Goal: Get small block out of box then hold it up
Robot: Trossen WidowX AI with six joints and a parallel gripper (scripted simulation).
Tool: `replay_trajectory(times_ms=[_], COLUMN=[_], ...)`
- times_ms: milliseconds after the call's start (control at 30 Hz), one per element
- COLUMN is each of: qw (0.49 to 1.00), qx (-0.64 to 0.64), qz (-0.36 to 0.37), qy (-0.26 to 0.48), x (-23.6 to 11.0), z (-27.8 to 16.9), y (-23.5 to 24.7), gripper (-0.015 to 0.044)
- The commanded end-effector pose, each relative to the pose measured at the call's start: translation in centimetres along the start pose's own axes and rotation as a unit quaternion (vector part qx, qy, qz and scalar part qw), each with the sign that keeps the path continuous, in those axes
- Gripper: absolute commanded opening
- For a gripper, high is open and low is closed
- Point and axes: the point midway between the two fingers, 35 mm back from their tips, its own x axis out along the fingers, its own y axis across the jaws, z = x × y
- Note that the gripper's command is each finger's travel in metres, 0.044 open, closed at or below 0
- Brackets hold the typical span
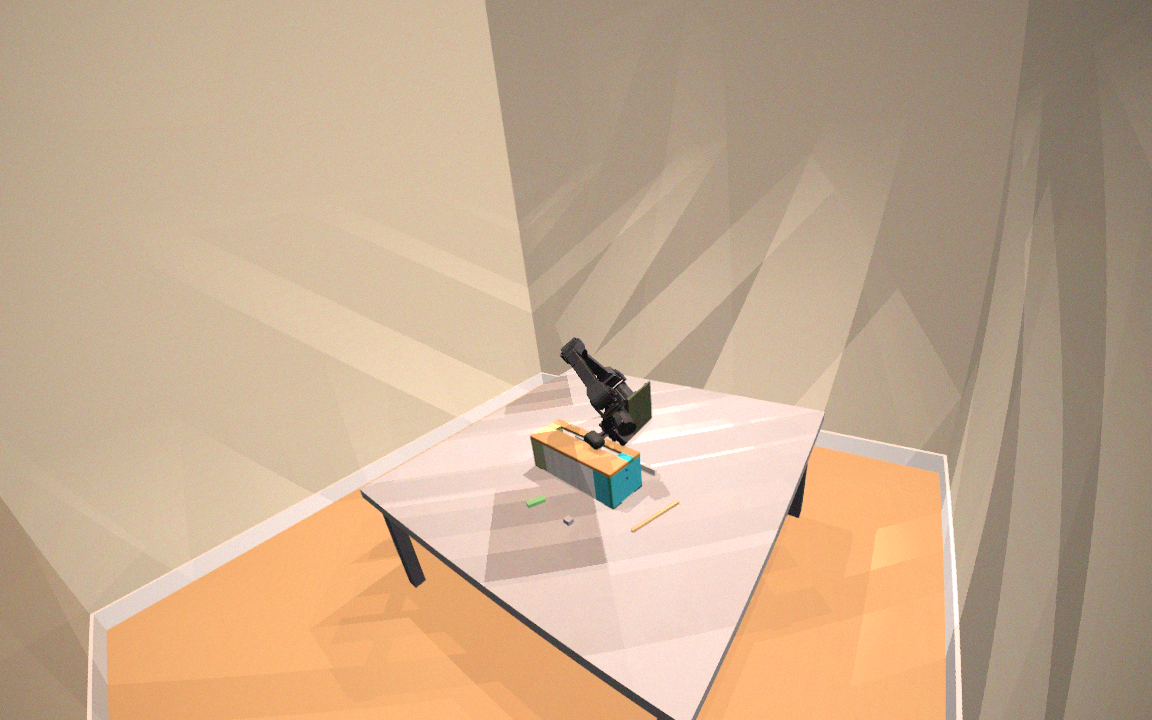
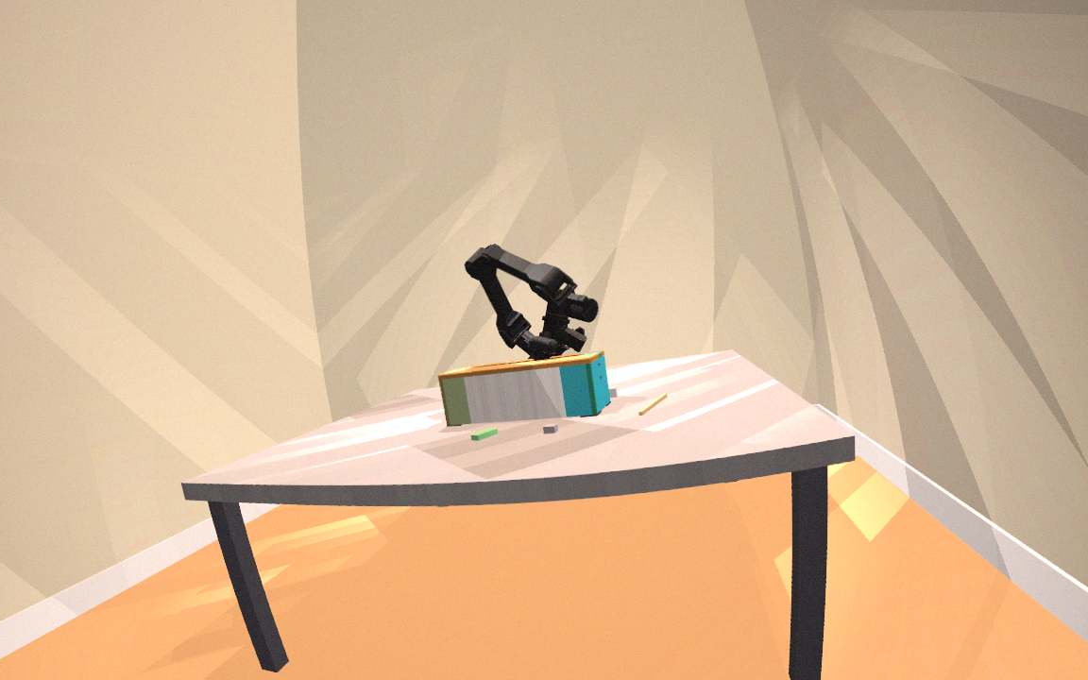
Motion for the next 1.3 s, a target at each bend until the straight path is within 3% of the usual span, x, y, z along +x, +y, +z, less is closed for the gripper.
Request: replay_trajectory(times_ms=[0,1267], qw=[1.0,1.0], qx=[-0.001,-0.001], qz=[-0.001,-0.001], qy=[0.001,0.003], x=[0.3,2.4], z=[-0.7,-6.8], y=[-0.1,-0.1], gripper=[0.04,0.04])
